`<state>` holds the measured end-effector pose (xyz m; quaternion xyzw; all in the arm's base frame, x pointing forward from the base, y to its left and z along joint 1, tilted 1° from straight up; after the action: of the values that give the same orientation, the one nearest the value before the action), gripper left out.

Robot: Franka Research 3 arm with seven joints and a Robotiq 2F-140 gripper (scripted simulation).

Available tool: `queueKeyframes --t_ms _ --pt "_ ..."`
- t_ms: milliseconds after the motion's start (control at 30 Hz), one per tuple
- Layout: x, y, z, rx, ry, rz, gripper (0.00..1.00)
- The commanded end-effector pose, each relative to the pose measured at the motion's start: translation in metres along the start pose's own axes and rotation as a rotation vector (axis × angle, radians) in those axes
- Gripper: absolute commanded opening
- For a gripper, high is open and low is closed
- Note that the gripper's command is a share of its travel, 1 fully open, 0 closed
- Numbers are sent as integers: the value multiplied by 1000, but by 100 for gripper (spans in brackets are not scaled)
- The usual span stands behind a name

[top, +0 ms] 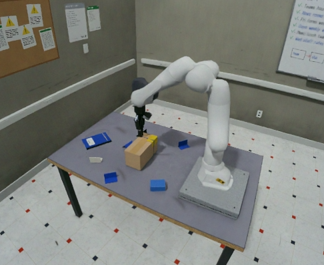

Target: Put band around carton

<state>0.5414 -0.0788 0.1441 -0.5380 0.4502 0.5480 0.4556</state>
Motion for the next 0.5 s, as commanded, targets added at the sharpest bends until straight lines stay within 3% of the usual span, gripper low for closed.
queueKeyframes --t_ms 0,467 --pt "-6 0 -1 -3 0 1 18" --pt "-30 0 -1 -3 0 1 18"
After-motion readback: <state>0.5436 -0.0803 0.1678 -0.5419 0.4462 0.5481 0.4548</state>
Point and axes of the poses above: the point where the finger pads meet when closed, its own x axis out along the fingers, its own z axis across the jaws, y = z × x, the point moved 3 cm from there along -x, back along the fingers, and after that the axes turned 7 degrees about -x, right-handed, at the moved point
